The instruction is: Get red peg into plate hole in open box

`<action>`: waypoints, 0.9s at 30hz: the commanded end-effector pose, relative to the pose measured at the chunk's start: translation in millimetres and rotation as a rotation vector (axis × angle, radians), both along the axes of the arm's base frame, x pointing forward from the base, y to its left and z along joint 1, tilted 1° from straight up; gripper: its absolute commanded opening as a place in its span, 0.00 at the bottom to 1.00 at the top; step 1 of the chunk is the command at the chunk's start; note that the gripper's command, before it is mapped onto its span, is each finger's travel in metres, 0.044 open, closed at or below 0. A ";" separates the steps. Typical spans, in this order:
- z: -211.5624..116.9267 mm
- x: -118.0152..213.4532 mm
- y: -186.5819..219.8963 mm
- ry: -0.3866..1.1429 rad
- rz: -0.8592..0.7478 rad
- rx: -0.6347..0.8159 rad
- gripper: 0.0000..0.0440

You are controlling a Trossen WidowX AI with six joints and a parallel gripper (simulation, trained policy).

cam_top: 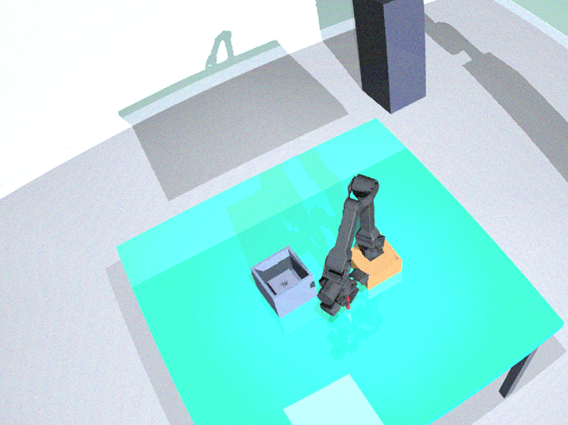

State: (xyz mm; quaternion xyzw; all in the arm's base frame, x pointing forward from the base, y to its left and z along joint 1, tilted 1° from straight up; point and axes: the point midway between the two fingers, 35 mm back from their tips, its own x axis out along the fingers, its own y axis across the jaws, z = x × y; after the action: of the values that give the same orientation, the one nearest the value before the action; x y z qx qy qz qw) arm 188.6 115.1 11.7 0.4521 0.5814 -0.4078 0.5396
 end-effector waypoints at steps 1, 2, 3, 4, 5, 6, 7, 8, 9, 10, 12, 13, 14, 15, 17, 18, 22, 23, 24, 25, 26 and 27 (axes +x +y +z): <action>10.6 6.6 3.3 -0.028 -0.015 0.027 0.00; 13.7 8.4 3.9 -0.037 -0.018 0.034 0.00; 17.0 10.2 4.5 -0.046 -0.019 0.040 0.00; 20.4 12.0 5.1 -0.055 -0.021 0.046 0.00; 23.9 13.9 5.6 -0.065 -0.022 0.053 0.00; 27.6 15.9 6.0 -0.075 -0.022 0.059 0.00; 31.4 17.9 6.4 -0.085 -0.022 0.065 0.00; 35.4 19.9 6.7 -0.095 -0.022 0.070 0.00; 39.5 22.0 6.8 -0.106 -0.021 0.075 0.00; 43.7 24.1 6.8 -0.116 -0.020 0.079 0.00; 52.4 28.4 6.3 -0.138 -0.018 0.086 0.00; 56.9 30.5 5.8 -0.148 -0.016 0.089 0.00; 61.4 32.7 5.2 -0.159 -0.014 0.091 0.00; 66.0 34.9 4.4 -0.170 -0.012 0.092 0.00; 75.1 39.3 2.2 -0.192 -0.007 0.092 0.00; 79.6 41.5 0.8 -0.203 -0.005 0.091 0.00; 97.4 49.5 -7.7 -0.243 0.004 0.080 0.00; 102.1 51.0 -10.1 -0.251 0.006 0.076 0.00; 106.6 52.6 -12.7 -0.259 0.007 0.073 0.00; 111.0 54.4 -15.4 -0.267 0.007 0.069 0.00; 115.3 56.1 -18.4 -0.274 0.007 0.064 0.00; 119.3 57.8 -21.5 -0.281 0.006 0.058 0.00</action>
State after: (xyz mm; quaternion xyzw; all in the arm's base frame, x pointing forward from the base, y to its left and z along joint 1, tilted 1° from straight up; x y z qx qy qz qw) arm 241.8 99.9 120.1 0.5173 0.5229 -0.3245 0.5948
